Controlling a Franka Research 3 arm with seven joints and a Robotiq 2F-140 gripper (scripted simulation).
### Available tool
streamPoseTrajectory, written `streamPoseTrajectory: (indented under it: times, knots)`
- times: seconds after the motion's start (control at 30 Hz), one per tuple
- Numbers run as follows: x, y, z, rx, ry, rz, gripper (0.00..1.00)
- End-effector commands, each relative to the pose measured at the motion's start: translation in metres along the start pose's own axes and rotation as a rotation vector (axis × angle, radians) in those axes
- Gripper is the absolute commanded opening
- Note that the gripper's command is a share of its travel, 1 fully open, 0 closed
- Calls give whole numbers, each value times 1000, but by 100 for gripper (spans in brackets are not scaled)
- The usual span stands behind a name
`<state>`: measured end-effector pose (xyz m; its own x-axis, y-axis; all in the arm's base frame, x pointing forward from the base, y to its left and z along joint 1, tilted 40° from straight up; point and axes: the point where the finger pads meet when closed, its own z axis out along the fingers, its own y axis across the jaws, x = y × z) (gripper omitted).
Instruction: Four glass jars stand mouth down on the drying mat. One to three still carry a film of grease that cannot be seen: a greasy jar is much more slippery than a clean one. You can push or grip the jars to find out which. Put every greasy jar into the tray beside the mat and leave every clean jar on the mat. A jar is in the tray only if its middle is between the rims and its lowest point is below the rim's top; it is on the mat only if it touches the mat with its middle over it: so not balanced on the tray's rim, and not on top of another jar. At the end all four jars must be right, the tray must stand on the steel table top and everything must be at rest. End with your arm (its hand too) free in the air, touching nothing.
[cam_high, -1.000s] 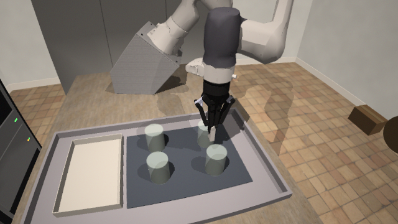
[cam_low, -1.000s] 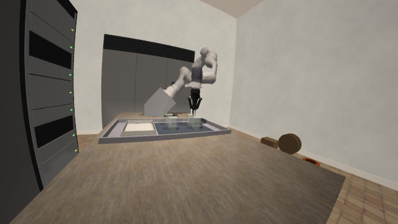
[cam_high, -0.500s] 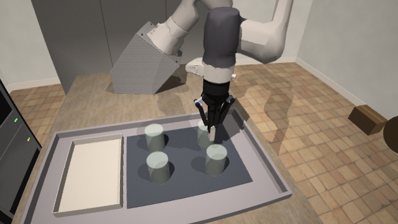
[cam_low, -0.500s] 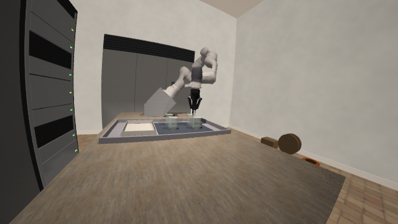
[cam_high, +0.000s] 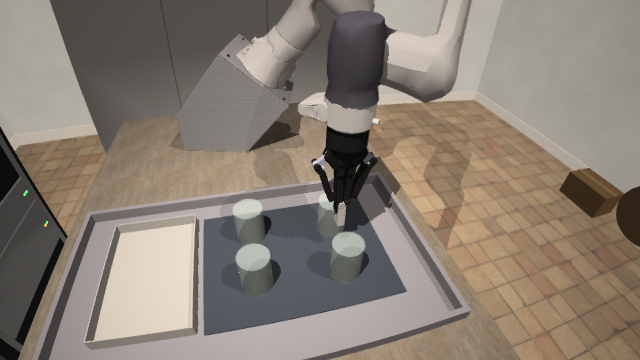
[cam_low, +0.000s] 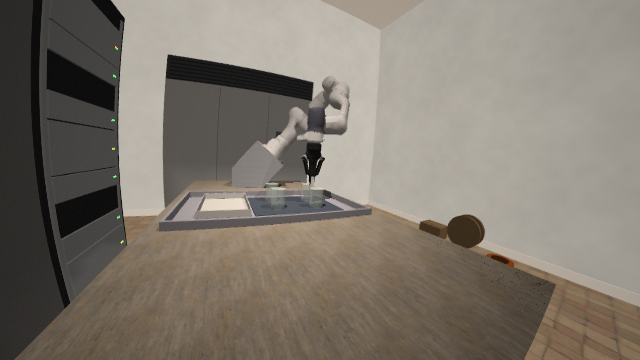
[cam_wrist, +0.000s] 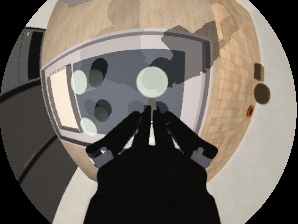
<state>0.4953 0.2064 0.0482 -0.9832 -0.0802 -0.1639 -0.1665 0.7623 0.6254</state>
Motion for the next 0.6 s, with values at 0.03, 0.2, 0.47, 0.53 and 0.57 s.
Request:
streamPoseTrajectory:
  times: [0.03, 0.2, 0.47, 0.53, 0.57]
  knots:
    - [0, 1, 0, 1, -2, -9, 0]
    - [1, 1, 0, 1, -2, -9, 0]
    - [2, 1, 0, 1, -2, -9, 0]
    - [2, 1, 0, 1, -2, -9, 0]
    - [2, 1, 0, 1, -2, -9, 0]
